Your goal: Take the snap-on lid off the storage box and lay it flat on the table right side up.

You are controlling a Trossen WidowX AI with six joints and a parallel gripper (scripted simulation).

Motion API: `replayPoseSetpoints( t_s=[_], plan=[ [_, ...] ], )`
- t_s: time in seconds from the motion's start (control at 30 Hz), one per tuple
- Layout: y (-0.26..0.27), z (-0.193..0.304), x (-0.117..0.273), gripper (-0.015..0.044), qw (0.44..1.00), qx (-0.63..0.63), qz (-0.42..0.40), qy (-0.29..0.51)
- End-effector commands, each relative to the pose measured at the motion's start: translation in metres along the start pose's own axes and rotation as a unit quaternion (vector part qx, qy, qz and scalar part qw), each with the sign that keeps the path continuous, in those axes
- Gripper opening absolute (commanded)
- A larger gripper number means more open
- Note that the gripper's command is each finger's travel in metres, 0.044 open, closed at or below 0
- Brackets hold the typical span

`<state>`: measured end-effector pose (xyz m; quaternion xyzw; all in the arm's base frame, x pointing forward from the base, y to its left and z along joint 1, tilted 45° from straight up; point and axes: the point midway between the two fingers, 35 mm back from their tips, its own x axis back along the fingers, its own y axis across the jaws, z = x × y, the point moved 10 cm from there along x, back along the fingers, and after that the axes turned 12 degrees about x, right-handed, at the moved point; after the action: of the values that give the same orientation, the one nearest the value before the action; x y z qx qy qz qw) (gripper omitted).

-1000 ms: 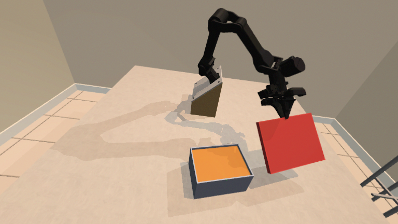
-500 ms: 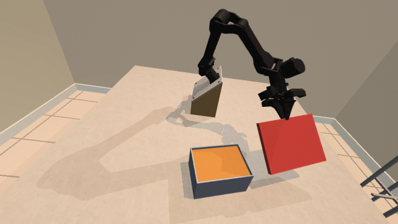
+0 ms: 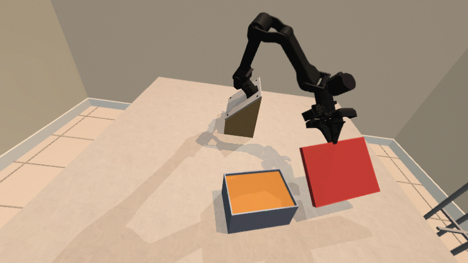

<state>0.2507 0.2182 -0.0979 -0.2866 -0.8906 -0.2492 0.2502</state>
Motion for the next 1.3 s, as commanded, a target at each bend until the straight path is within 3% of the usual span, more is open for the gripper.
replayPoseSetpoints(
  t_s=[0.0,1.27],
  plan=[
    [-0.002,0.001,-0.001,0.0,1.0,0.002,-0.002,0.001],
    [-0.025,0.006,-0.021,0.0,1.0,0.002,-0.002,0.001]
  ],
)
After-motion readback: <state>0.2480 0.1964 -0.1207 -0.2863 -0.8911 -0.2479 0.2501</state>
